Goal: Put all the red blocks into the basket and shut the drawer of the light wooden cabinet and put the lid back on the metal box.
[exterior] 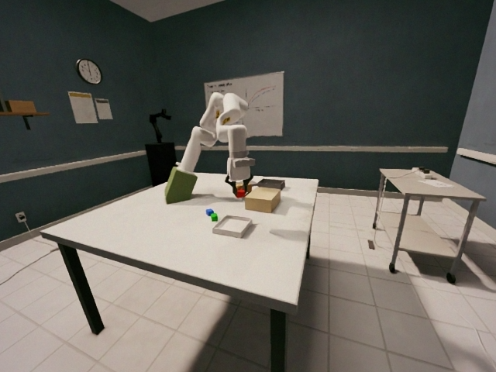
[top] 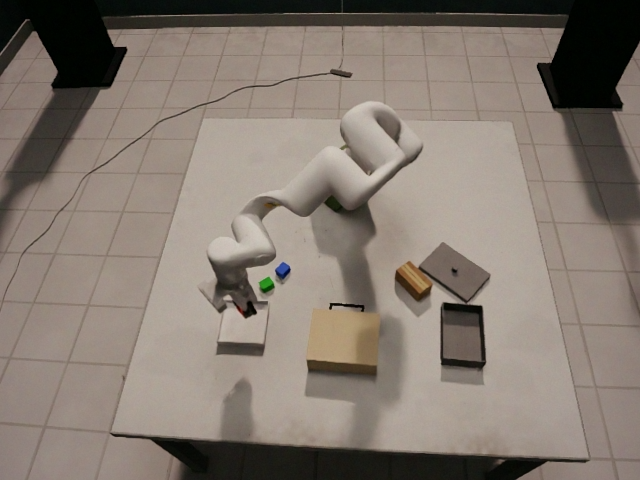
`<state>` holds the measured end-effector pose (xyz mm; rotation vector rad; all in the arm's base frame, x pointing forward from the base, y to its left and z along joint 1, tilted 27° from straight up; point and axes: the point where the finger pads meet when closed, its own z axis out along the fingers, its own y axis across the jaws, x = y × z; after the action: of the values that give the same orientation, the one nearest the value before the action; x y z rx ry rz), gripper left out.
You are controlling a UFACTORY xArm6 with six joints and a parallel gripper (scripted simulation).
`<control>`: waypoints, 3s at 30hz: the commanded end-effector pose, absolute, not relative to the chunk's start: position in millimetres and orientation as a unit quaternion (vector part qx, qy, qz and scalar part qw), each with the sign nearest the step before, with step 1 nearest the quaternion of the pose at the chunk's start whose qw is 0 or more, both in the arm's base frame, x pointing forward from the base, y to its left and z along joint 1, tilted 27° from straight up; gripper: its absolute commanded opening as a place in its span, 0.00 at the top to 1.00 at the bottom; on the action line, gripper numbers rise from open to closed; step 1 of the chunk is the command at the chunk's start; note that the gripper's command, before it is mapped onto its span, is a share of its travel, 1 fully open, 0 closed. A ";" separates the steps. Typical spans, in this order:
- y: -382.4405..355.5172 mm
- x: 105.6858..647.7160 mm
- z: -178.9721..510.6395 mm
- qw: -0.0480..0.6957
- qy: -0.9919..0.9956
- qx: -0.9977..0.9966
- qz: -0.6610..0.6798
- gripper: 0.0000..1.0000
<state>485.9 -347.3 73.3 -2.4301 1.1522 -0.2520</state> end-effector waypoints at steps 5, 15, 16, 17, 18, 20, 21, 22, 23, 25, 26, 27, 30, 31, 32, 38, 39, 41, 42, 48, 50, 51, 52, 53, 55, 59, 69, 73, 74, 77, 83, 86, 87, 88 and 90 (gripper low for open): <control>-349.0 486.6 74.8 0.218 0.416 -0.878 -0.093 1.00; -348.2 487.6 72.4 0.218 0.416 -0.878 -0.093 1.00; -348.0 487.8 71.9 0.218 0.416 -0.878 -0.093 1.00; -347.8 488.0 71.3 0.218 0.416 -0.878 -0.093 1.00; -347.6 488.2 70.7 0.218 0.416 -0.878 -0.093 1.00; -347.1 488.8 69.3 0.218 0.416 -0.878 -0.093 1.00; -346.8 489.1 68.5 0.218 0.416 -0.878 -0.093 1.00; -346.6 489.4 67.6 0.218 0.416 -0.878 -0.093 1.00; -346.3 489.8 66.7 0.218 0.416 -0.878 -0.093 1.00; -346.3 489.8 66.7 0.218 0.416 -0.878 -0.093 1.00; -345.9 490.1 65.8 0.218 0.416 -0.878 -0.093 1.00; -345.6 490.5 64.7 0.218 0.416 -0.878 -0.093 1.00; -344.4 491.9 61.3 0.218 0.416 -0.878 -0.093 1.00; -344.0 492.4 60.0 0.218 0.416 -0.878 -0.093 1.00; -343.5 492.9 58.7 0.218 0.416 -0.878 -0.093 1.00; -340.4 496.5 49.6 0.218 0.416 -0.878 -0.093 1.00; -339.8 497.1 47.9 0.218 0.416 -0.878 -0.093 1.00; -339.3 497.8 46.2 0.218 0.416 -0.878 -0.093 1.00; -339.3 497.8 46.2 0.218 0.416 -0.878 -0.093 1.00; -335.6 502.0 35.3 0.218 0.416 -0.878 -0.093 1.00; -334.2 503.5 31.5 0.218 0.416 -0.878 -0.093 1.00; -333.6 504.3 29.6 0.218 0.416 -0.878 -0.093 1.00; -332.9 505.0 27.6 0.218 0.416 -0.878 -0.093 1.00; -332.3 505.8 25.7 0.218 0.416 -0.878 -0.093 1.00; -330.9 507.4 21.7 0.218 0.416 -0.878 -0.093 1.00; -329.5 508.9 17.7 0.218 0.416 -0.878 -0.093 1.00; -322.8 516.6 -2.0 0.218 0.416 -0.878 -0.093 1.00; -320.3 519.5 -9.5 0.218 0.416 -0.878 -0.093 1.00; -319.7 520.2 -11.3 0.218 0.416 -0.878 -0.093 1.00; -319.0 520.9 -13.1 0.218 0.416 -0.878 -0.093 1.00; -315.6 524.9 -23.1 0.218 0.416 -0.878 -0.093 1.00; -314.1 526.6 -27.7 0.218 0.416 -0.878 -0.093 1.00; -313.6 527.2 -29.1 0.218 0.416 -0.878 -0.093 1.00; -313.1 527.8 -30.5 0.218 0.416 -0.878 -0.093 1.00; -312.2 528.8 -33.2 0.218 0.416 -0.878 -0.093 1.00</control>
<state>525.1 -312.5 -28.7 -2.4302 1.1525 -0.2506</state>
